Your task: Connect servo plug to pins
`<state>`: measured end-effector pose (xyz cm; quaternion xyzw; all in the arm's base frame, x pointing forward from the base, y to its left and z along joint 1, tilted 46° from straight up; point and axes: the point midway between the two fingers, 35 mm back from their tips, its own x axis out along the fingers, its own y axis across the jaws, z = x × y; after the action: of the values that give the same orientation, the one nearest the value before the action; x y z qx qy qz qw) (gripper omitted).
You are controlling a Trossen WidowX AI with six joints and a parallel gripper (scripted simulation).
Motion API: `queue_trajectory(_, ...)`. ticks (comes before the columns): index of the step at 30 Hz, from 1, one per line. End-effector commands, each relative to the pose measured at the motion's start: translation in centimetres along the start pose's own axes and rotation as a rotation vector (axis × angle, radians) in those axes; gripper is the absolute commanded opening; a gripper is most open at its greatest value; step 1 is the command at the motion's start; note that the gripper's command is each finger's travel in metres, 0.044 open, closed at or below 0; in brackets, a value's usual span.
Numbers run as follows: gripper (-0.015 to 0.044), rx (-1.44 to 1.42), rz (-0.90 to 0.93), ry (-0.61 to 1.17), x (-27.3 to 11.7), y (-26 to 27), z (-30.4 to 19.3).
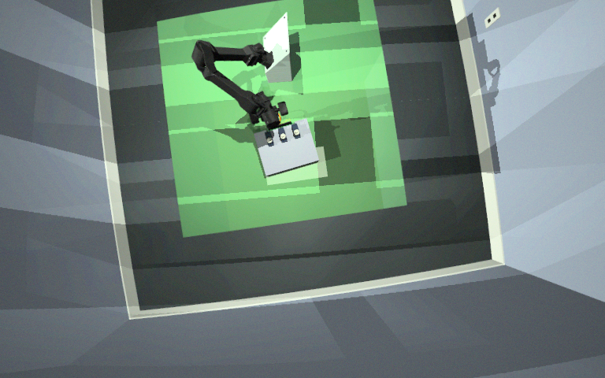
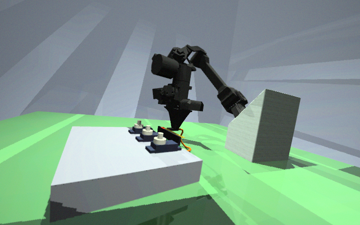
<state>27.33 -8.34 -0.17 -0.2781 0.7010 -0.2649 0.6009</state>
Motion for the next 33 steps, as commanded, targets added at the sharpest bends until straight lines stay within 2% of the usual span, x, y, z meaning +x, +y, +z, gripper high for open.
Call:
queue_trajectory(1, 0.0000, -0.005, -0.004, 0.000, 0.0, -0.2, -0.1)
queue_trajectory(33, 0.0000, -0.004, -0.004, -0.001, -0.1, 0.1, 1.7)
